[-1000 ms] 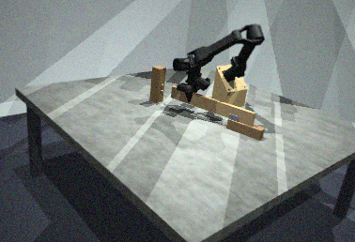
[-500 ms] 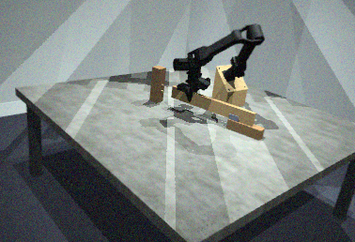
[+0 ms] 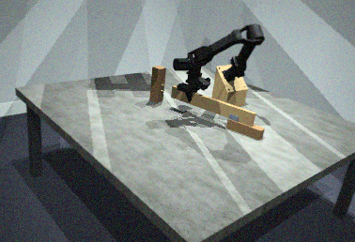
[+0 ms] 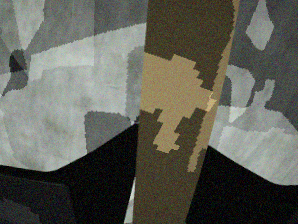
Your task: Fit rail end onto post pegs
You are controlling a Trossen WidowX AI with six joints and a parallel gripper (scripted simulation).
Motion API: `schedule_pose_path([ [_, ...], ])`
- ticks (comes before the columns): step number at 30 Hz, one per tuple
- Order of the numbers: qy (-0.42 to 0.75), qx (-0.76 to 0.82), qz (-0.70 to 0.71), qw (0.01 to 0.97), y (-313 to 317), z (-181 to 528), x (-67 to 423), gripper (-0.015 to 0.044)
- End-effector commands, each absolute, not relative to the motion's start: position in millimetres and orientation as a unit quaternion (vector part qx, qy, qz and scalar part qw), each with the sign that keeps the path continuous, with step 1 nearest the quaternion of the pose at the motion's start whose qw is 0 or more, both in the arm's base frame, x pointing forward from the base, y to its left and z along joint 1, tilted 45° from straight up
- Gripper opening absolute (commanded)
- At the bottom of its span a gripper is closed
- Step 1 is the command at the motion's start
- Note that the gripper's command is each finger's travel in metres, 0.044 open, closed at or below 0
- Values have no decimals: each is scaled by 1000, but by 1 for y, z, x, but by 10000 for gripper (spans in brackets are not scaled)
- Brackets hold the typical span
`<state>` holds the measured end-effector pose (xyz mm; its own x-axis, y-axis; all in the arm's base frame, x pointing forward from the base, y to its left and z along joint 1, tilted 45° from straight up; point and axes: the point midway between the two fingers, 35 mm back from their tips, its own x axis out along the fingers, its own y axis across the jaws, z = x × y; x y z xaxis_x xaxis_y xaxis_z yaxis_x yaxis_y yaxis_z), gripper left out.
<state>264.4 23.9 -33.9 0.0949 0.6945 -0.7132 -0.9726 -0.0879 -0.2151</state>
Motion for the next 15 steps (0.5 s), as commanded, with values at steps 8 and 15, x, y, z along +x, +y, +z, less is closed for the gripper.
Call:
schedule_pose_path([
  [8, 193, -360, 643, 648, 24, -34, 267, 0],
  [15, 193, -360, 643, 648, 22, -35, 266, 0],
])
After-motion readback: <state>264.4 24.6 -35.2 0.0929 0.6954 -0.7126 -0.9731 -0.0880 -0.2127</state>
